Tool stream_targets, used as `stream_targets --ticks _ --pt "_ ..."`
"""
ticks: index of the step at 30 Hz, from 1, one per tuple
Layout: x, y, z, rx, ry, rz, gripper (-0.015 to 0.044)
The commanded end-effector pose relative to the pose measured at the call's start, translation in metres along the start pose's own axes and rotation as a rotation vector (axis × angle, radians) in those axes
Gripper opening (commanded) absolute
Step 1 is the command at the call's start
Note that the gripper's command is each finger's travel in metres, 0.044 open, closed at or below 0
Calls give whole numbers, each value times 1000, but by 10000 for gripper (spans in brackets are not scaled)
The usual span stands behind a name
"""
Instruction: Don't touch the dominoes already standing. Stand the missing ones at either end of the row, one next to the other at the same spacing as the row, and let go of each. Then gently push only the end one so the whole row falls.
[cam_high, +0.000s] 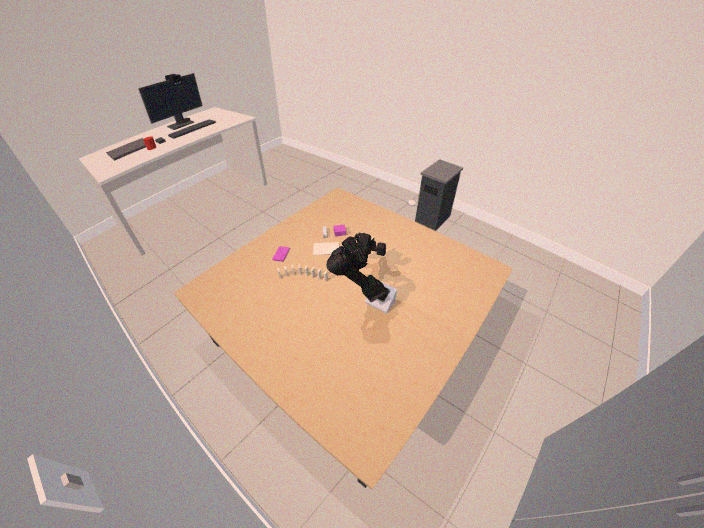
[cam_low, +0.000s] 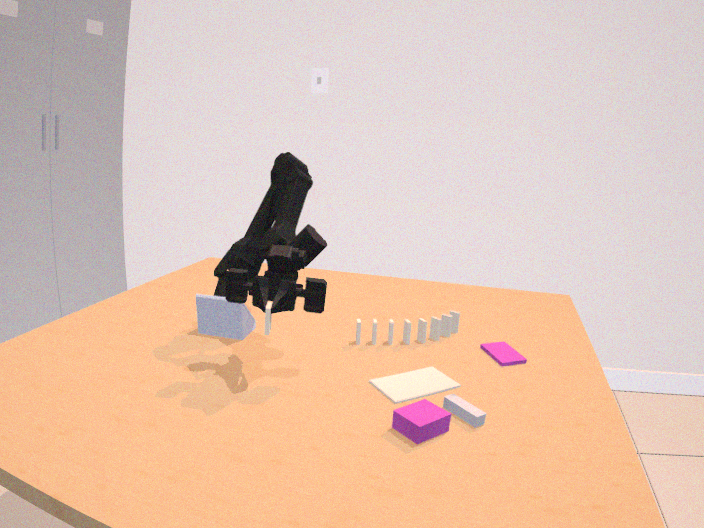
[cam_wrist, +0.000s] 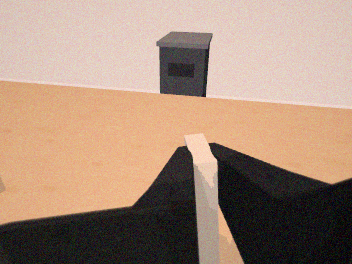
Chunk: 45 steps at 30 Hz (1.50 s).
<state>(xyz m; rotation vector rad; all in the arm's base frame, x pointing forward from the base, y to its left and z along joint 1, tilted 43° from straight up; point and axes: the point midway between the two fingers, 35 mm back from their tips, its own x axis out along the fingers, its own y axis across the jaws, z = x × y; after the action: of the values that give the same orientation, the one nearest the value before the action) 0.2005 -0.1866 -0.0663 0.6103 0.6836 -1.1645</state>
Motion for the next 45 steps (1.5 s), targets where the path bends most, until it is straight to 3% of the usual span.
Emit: stream_targets --ticks 1,7,26,45 --pt "-10 -3 2 33 -56 18 21" --pt "-25 -7 5 79 -132 48 21" --pt "-26 -7 5 81 -134 49 21" --pt "-15 6 -37 86 -109 44 21"
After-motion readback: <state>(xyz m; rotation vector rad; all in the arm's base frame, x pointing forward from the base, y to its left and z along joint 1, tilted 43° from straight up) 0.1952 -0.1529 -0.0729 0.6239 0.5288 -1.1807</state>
